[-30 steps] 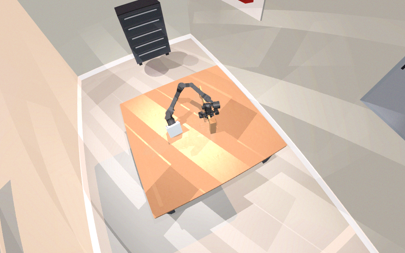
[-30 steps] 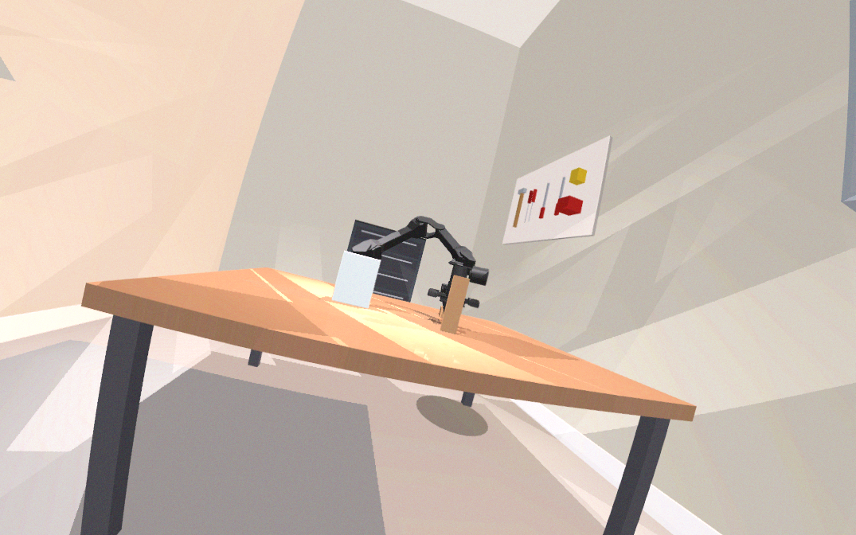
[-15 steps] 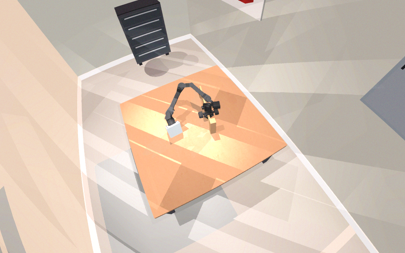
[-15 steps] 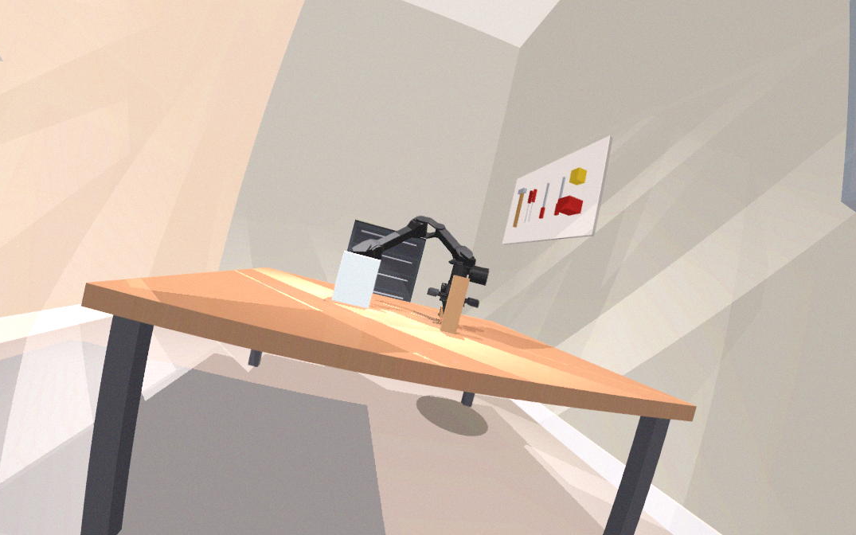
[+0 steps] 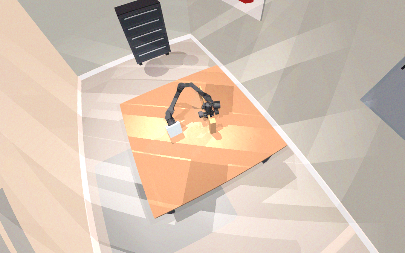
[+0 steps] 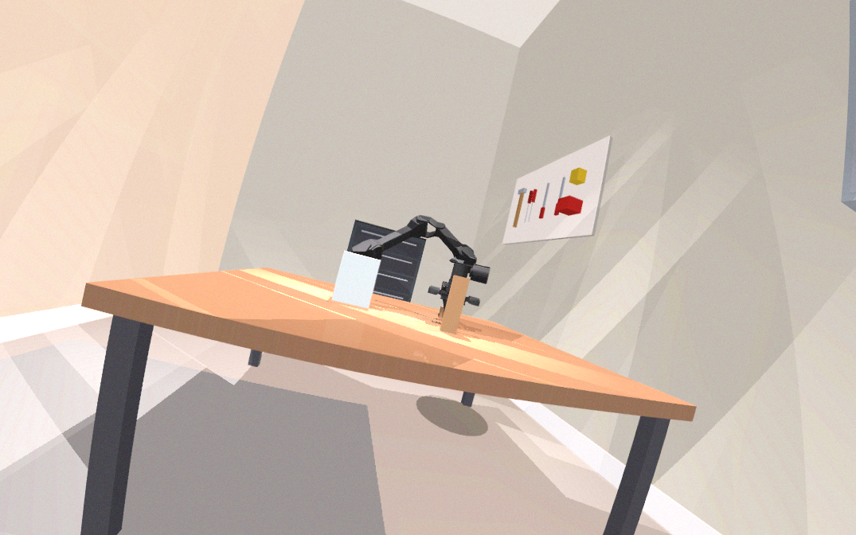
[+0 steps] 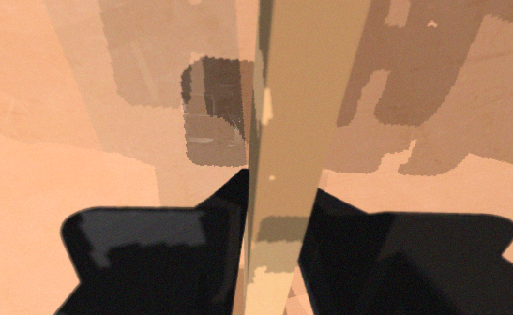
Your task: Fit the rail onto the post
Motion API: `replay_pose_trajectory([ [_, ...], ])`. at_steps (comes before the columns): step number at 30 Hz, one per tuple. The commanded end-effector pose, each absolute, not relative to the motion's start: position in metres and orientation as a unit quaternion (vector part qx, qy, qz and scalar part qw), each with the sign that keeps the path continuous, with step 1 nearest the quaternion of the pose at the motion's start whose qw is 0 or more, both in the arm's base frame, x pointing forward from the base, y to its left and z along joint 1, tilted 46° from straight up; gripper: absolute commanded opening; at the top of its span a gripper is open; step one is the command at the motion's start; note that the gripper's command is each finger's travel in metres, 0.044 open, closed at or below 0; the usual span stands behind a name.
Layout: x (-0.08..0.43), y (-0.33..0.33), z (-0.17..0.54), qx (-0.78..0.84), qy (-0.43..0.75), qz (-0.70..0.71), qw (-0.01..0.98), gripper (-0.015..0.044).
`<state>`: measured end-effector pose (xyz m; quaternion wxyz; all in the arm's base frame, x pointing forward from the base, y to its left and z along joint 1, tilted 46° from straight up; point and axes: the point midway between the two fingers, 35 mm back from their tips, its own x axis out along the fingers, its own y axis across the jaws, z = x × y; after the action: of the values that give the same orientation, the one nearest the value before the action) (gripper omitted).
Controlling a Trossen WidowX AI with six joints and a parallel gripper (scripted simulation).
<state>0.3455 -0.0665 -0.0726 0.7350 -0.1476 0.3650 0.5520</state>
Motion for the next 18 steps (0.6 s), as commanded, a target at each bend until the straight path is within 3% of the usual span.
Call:
replay_pose_trajectory([
  [1, 0.3481, -0.072, -0.068, -0.15, 0.361, 0.548, 0.74, 0.0],
  [18, 0.3478, -0.0784, -0.0622, -0.15, 0.361, 0.548, 0.739, 0.0],
])
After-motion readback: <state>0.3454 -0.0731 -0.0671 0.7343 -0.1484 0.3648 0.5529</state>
